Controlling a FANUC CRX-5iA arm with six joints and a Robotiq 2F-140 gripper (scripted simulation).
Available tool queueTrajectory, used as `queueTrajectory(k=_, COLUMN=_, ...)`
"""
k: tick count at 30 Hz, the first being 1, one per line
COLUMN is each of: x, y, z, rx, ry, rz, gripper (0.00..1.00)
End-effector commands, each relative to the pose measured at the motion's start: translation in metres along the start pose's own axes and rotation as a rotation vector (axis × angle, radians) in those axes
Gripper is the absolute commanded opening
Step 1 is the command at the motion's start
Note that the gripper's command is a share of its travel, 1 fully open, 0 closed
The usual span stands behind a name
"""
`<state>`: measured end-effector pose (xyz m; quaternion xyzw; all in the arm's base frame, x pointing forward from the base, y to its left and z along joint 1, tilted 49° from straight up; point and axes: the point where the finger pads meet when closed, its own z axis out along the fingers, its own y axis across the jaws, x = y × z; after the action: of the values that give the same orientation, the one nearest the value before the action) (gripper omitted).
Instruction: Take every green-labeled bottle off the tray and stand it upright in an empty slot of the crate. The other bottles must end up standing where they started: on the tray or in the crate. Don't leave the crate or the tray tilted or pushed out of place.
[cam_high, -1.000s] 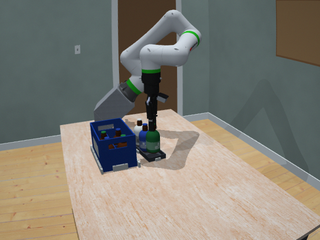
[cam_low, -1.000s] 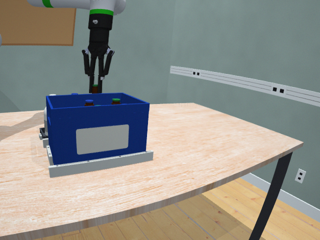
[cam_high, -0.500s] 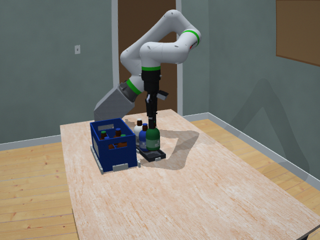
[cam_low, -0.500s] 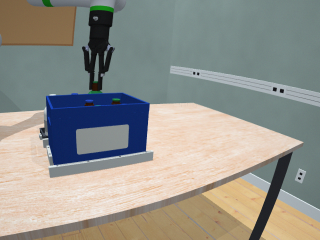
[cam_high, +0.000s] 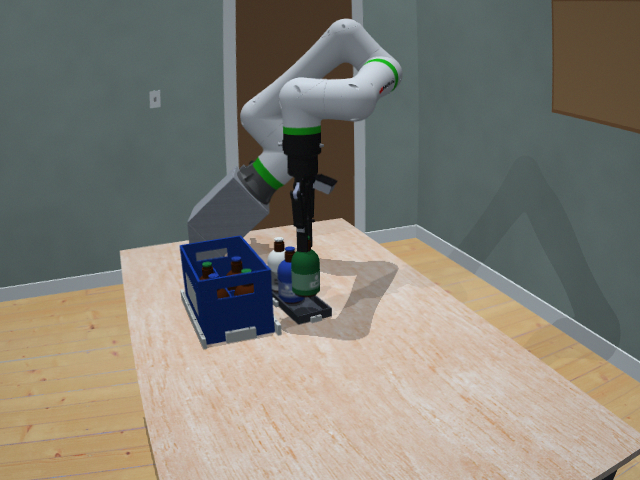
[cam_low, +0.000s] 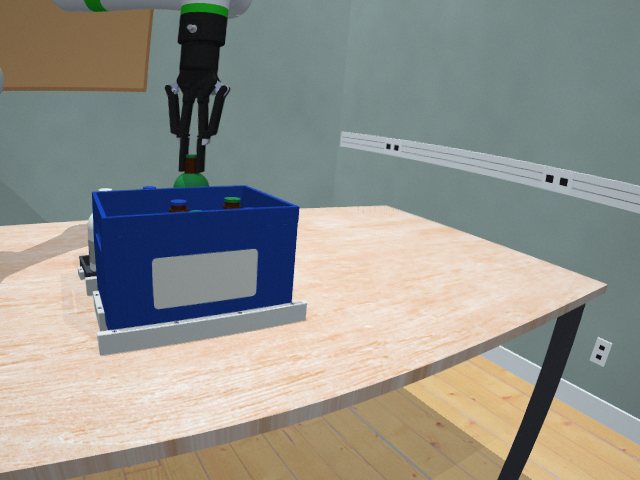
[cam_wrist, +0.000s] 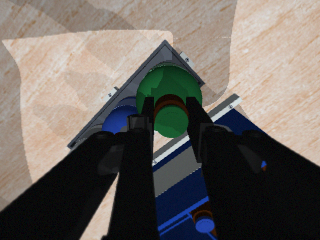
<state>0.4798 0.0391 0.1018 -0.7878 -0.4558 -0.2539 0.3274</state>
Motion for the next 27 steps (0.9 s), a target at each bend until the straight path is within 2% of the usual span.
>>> queueTrajectory(k=1, x=0.000, y=0.000, z=-0.001, rx=-0.002, ry=0.000, rz=0.000, gripper=0.10)
queueTrajectory(k=27, x=0.000, y=0.000, z=-0.031, rx=-0.002, ry=0.000, rz=0.000, gripper=0.10)
